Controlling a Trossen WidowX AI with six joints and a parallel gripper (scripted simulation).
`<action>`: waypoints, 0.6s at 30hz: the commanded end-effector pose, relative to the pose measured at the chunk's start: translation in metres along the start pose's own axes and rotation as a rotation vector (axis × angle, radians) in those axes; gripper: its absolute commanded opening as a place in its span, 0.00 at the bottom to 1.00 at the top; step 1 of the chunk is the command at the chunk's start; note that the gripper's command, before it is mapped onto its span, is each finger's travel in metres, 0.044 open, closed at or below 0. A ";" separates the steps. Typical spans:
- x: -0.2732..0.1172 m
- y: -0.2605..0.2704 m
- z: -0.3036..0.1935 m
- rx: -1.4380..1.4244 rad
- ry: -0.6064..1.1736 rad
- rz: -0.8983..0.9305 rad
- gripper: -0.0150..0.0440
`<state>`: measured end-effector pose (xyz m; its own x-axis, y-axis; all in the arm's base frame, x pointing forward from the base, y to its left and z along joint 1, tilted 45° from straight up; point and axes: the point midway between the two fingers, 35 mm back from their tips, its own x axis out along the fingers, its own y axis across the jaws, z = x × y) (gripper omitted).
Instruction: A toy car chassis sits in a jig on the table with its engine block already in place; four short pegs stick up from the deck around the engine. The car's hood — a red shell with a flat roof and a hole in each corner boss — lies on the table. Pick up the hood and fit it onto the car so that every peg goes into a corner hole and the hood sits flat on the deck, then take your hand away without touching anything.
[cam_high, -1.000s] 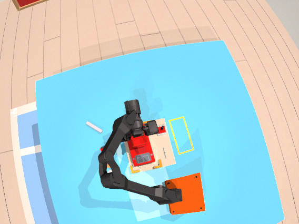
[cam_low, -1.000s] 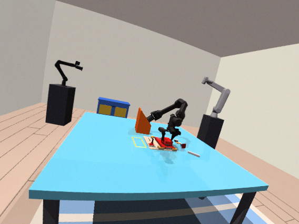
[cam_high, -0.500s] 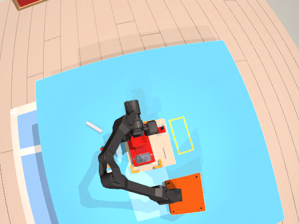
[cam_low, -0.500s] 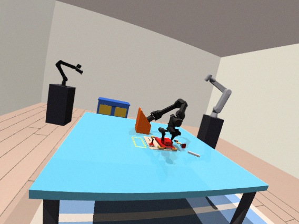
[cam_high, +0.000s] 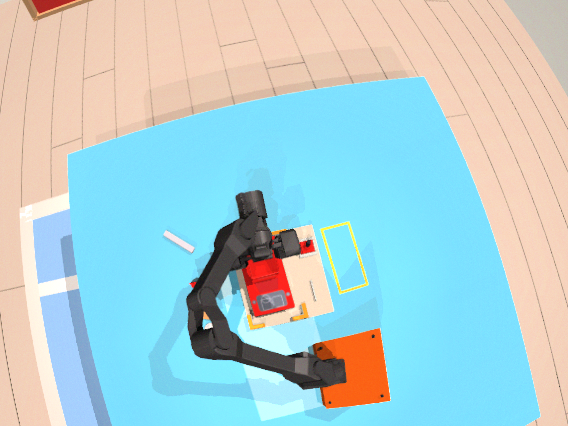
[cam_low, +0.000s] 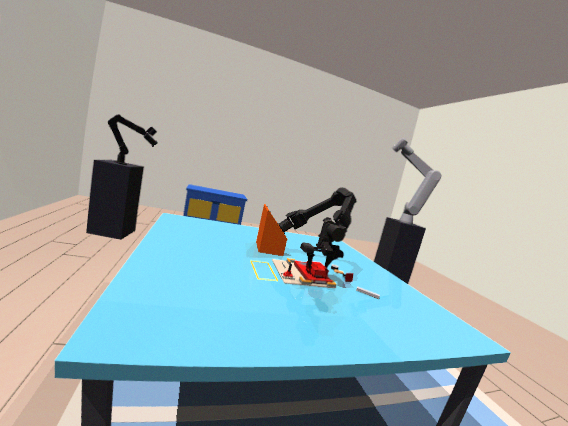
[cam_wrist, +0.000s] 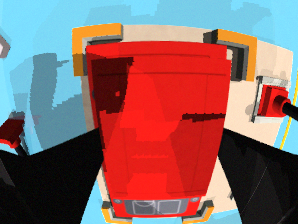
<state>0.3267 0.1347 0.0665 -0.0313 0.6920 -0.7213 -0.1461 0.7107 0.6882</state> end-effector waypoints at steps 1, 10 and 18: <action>0.006 0.001 0.000 -0.005 0.005 0.000 0.25; 0.010 0.001 0.000 -0.005 0.006 0.000 0.25; 0.013 0.002 0.000 -0.005 0.006 0.000 0.25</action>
<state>0.3282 0.1380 0.0638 -0.0205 0.6937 -0.7199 -0.1451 0.7104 0.6887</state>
